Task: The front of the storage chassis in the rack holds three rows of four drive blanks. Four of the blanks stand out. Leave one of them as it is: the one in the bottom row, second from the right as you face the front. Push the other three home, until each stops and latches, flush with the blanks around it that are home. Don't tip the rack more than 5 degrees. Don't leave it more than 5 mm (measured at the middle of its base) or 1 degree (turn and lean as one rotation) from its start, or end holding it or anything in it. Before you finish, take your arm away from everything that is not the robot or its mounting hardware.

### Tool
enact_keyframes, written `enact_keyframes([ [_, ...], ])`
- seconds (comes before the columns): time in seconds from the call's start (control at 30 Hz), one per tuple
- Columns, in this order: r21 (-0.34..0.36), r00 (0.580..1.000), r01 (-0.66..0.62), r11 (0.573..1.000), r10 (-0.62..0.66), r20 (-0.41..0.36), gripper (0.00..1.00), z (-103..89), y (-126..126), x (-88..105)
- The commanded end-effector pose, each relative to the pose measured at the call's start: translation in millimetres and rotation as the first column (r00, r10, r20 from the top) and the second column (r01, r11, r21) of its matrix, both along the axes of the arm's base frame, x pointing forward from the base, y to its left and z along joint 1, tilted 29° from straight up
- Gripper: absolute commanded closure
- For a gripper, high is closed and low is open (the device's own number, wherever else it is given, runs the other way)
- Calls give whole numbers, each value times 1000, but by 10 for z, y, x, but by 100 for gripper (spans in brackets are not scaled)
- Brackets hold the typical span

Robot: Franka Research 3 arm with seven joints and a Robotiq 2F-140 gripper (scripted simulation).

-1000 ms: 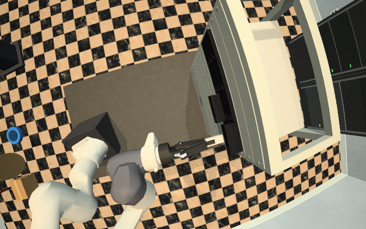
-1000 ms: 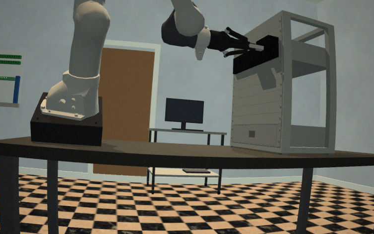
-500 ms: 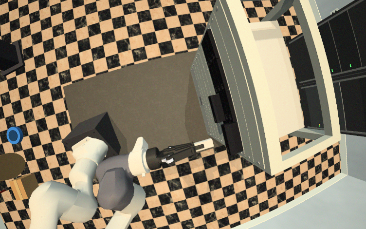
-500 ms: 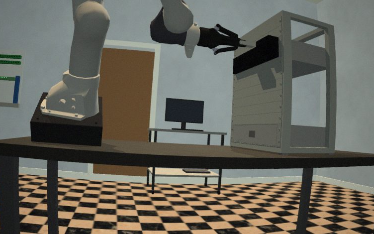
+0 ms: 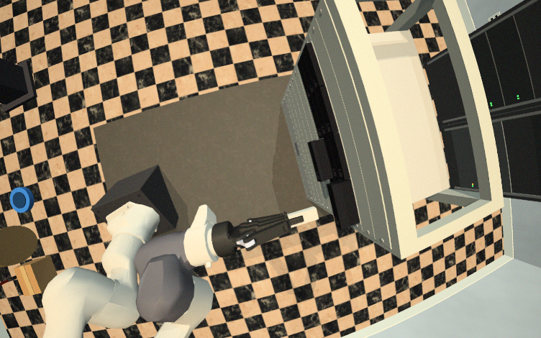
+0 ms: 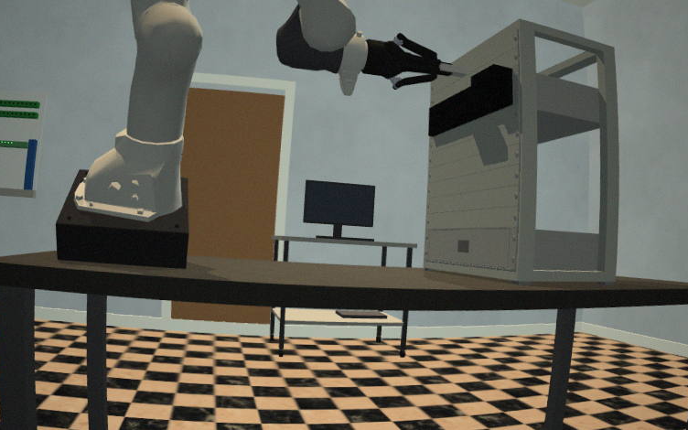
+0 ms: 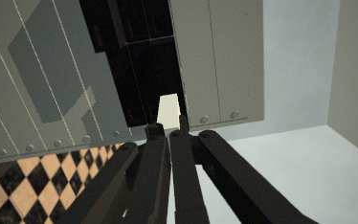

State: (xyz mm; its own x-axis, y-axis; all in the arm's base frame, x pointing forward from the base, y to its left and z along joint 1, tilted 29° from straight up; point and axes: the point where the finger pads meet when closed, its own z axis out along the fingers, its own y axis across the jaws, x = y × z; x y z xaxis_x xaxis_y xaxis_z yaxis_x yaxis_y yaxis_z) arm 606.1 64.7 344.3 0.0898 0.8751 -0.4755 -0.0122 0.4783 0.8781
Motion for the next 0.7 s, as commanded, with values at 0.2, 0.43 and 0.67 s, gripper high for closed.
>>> enact_keyframes([
  [0.2,-9,1000,0,1000,0,-10,100,-9,-8,297],
  [0.43,-9,1000,0,1000,0,-10,100,-6,-12,352],
  [0.67,-9,1000,0,1000,0,-10,100,-6,-13,354],
])
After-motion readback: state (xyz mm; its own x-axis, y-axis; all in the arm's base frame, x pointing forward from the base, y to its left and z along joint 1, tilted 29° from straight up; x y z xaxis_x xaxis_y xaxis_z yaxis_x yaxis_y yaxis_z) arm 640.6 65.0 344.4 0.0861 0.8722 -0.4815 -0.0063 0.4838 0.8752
